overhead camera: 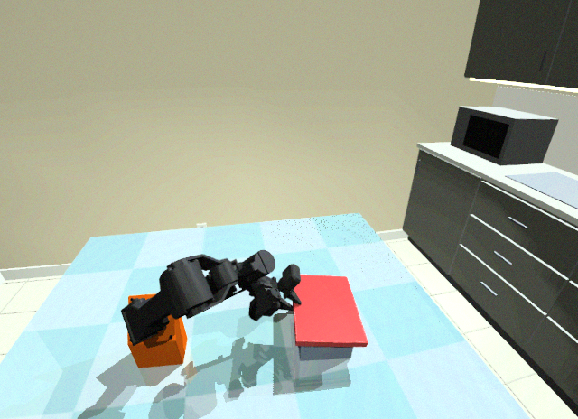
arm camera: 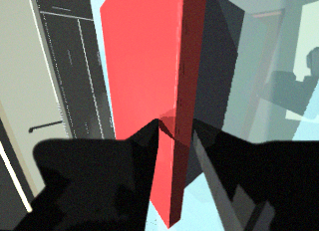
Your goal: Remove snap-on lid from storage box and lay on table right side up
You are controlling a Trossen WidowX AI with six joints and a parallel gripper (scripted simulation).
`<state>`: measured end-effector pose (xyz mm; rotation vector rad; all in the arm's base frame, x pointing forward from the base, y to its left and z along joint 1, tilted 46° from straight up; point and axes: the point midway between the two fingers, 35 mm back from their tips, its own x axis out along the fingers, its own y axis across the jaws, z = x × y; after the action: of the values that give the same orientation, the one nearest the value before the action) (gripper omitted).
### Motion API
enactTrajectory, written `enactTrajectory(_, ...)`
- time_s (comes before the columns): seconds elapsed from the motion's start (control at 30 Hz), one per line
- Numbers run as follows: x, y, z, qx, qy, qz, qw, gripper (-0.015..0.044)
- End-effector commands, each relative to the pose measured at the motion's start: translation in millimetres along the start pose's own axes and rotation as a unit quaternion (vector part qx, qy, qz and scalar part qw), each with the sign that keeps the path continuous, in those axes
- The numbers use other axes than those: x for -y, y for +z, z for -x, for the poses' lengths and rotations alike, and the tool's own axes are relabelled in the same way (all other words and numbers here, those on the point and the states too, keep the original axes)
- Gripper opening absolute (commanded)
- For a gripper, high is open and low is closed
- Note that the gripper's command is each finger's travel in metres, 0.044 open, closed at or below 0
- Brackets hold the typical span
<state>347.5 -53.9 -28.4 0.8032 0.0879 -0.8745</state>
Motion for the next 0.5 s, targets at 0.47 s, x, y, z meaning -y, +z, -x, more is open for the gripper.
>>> enactTrajectory(0.47, -6.9, 0.0, 4.8, -0.001, 0.001, 0.001, 1.0, 0.0)
